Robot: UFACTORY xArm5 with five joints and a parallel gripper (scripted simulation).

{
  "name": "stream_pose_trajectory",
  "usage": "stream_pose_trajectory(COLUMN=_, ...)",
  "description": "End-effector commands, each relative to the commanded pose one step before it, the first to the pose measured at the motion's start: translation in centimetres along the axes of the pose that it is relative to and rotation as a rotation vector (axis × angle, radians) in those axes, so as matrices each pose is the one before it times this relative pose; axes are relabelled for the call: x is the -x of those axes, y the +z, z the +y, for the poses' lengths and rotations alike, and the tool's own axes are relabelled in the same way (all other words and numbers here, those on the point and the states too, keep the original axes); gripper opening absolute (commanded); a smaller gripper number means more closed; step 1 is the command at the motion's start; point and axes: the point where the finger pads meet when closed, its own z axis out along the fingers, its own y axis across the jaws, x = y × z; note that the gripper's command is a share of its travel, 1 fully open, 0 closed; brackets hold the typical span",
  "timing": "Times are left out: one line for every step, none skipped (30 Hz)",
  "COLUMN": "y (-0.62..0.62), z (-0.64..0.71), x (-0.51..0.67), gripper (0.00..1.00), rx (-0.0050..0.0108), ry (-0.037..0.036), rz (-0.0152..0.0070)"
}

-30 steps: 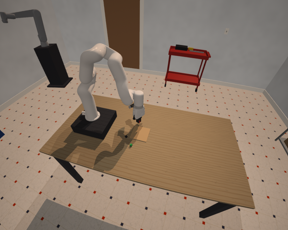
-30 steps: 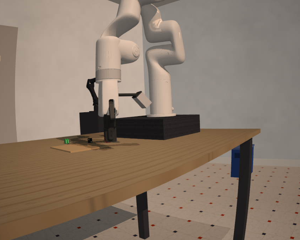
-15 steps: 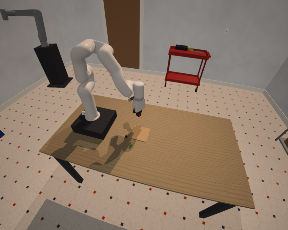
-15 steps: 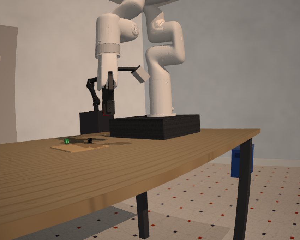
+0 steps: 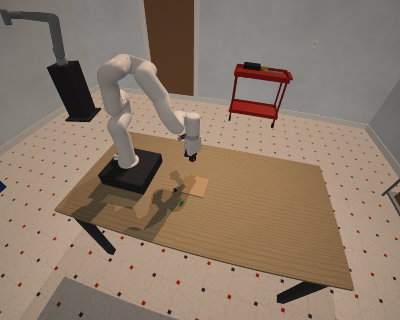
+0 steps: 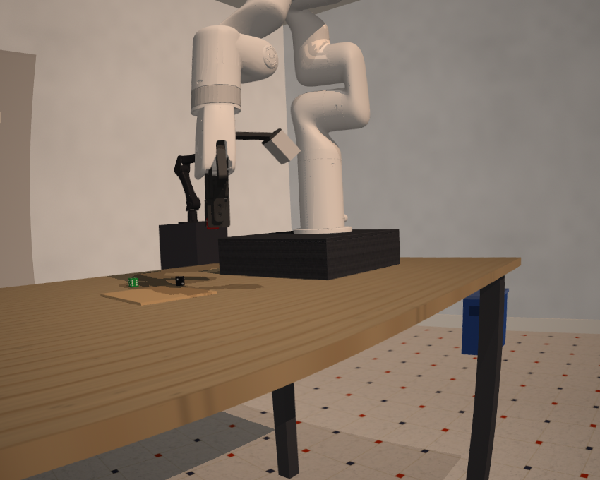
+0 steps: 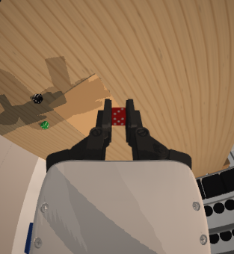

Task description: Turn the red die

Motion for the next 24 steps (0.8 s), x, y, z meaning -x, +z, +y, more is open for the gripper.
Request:
stream_pose_trajectory(y=-0.116, z=0.102, x=0.101, gripper=0.11, rx=0.00267, ry=-0.01976, rz=-0.00257)
stream_pose_trajectory(y=0.002, z=0.002, x=0.004, gripper=0.11, rx=0.00000, ry=-0.01025, rz=0.00000)
stream_pose_trajectory(y=0.002, z=0.003, x=0.005, gripper=0.11, rx=0.00000, ry=-0.01248, rz=0.00000)
stream_pose_trajectory(y=0.002, z=0.003, x=0.005, gripper=0.11, rx=0.00000, ry=-0.01486, rz=0.00000)
stream_pose_trajectory(y=0.003, z=0.003, x=0.006, gripper=0.11, rx=0.00000, ry=-0.01737, rz=0.00000)
stream_pose_trajectory(y=0.003, z=0.004, x=0.007, gripper=0.11, rx=0.00000, ry=-0.01998, rz=0.00000)
stream_pose_trajectory(y=0.000, z=0.000, x=0.000, gripper=0.11, rx=0.00000, ry=0.00000, rz=0.00000)
stream_pose_trajectory(y=0.000, z=0.000, x=0.000, gripper=0.11, rx=0.00000, ry=0.00000, rz=0.00000)
stream_pose_trajectory(y=0.004, z=0.004, x=0.008, gripper=0.11, rx=0.00000, ry=-0.02270, rz=0.00000)
stream_pose_trajectory(y=0.004, z=0.004, x=0.010, gripper=0.11, rx=0.00000, ry=-0.02548, rz=0.00000)
stream_pose_trajectory(y=0.005, z=0.004, x=0.011, gripper=0.11, rx=0.00000, ry=-0.02833, rz=0.00000)
stream_pose_trajectory(y=0.005, z=0.005, x=0.012, gripper=0.11, rx=0.00000, ry=-0.03122, rz=0.00000)
stream_pose_trajectory(y=0.006, z=0.005, x=0.013, gripper=0.11, rx=0.00000, ry=-0.03415, rz=0.00000)
stream_pose_trajectory(y=0.006, z=0.005, x=0.015, gripper=0.11, rx=0.00000, ry=-0.03709, rz=0.00000)
stream_pose_trajectory(y=0.007, z=0.004, x=0.016, gripper=0.11, rx=0.00000, ry=-0.04003, rz=0.00000)
stream_pose_trajectory(y=0.007, z=0.004, x=0.017, gripper=0.11, rx=0.00000, ry=-0.04295, rz=0.00000)
stream_pose_trajectory(y=0.007, z=0.003, x=0.017, gripper=0.11, rx=0.00000, ry=-0.04156, rz=0.00000)
stream_pose_trajectory(y=0.001, z=0.000, x=0.002, gripper=0.11, rx=0.00000, ry=-0.00430, rz=0.00000)
stream_pose_trajectory(y=0.008, z=0.003, x=0.020, gripper=0.11, rx=0.00000, ry=-0.04872, rz=0.00000)
stream_pose_trajectory(y=0.008, z=0.002, x=0.019, gripper=0.11, rx=0.00000, ry=-0.04590, rz=0.00000)
stream_pose_trajectory(y=0.001, z=0.000, x=0.002, gripper=0.11, rx=0.00000, ry=-0.00564, rz=0.00000)
stream_pose_trajectory(y=0.009, z=0.001, x=0.022, gripper=0.11, rx=0.00000, ry=-0.05429, rz=0.00000)
stream_pose_trajectory(y=0.007, z=0.000, x=0.017, gripper=0.11, rx=0.00000, ry=-0.04006, rz=0.00000)
stream_pose_trajectory(y=0.000, z=0.000, x=0.000, gripper=0.11, rx=0.00000, ry=0.00000, rz=0.00000)
